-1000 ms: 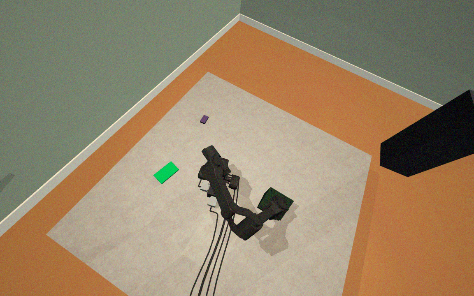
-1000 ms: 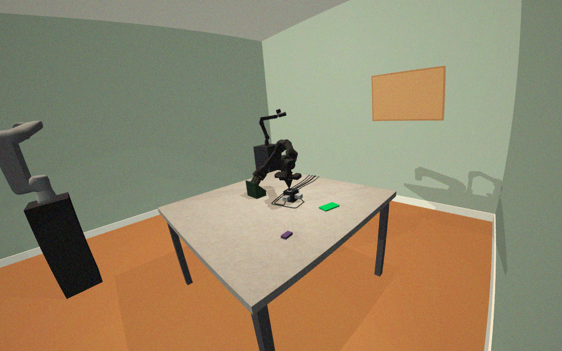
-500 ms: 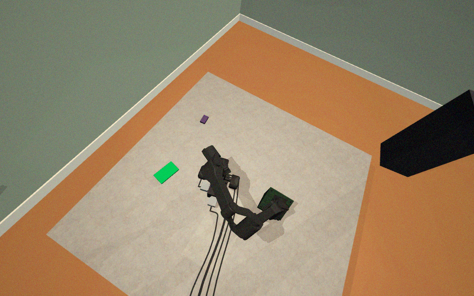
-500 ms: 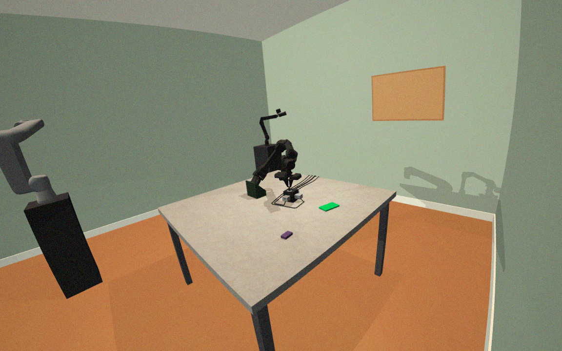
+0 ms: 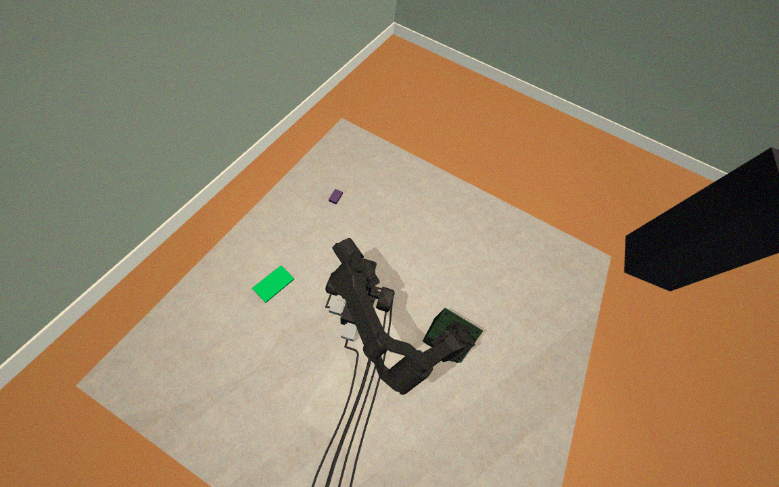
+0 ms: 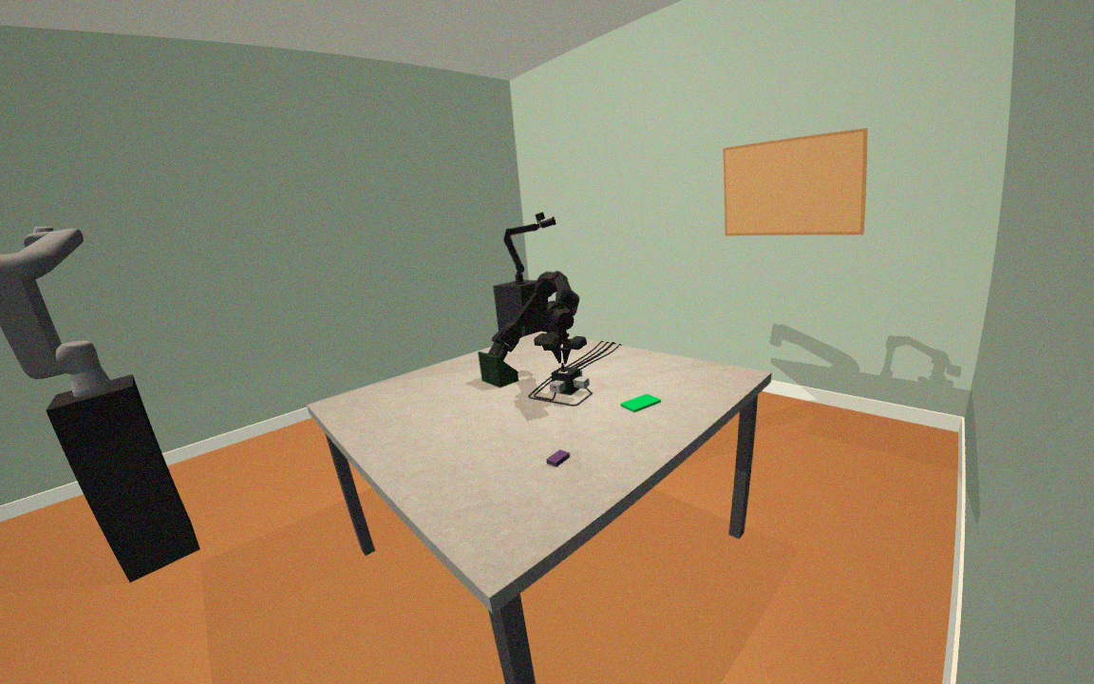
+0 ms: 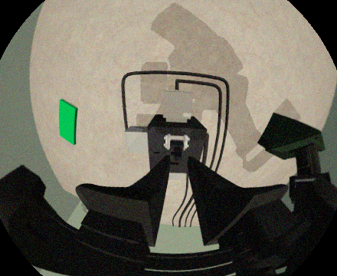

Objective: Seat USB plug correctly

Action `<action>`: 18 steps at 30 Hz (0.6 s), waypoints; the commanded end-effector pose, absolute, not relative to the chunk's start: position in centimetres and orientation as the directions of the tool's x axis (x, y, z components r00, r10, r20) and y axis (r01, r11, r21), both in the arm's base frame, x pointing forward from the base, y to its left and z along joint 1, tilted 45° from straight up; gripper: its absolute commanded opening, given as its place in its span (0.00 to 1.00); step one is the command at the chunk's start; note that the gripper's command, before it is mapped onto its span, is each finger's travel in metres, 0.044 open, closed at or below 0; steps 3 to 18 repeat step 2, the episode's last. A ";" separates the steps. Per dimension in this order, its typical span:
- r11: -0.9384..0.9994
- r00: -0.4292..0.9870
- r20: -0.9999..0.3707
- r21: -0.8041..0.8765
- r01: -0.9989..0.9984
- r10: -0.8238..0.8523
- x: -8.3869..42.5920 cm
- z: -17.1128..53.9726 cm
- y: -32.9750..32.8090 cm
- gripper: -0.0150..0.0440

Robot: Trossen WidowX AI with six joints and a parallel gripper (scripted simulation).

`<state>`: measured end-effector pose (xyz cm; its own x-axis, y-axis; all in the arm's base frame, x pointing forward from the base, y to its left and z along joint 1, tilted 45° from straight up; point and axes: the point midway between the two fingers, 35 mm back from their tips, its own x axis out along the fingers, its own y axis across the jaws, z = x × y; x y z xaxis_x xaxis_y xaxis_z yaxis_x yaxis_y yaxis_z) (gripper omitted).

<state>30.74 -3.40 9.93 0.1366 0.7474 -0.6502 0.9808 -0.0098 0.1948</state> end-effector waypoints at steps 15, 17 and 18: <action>-0.008 0.138 -0.654 0.198 0.980 0.744 30.7 10.4 -3.9 0.42; -0.008 0.138 -0.654 0.198 0.980 0.744 30.7 10.4 -3.9 0.42; -0.008 0.138 -0.654 0.198 0.980 0.744 30.7 10.4 -3.9 0.42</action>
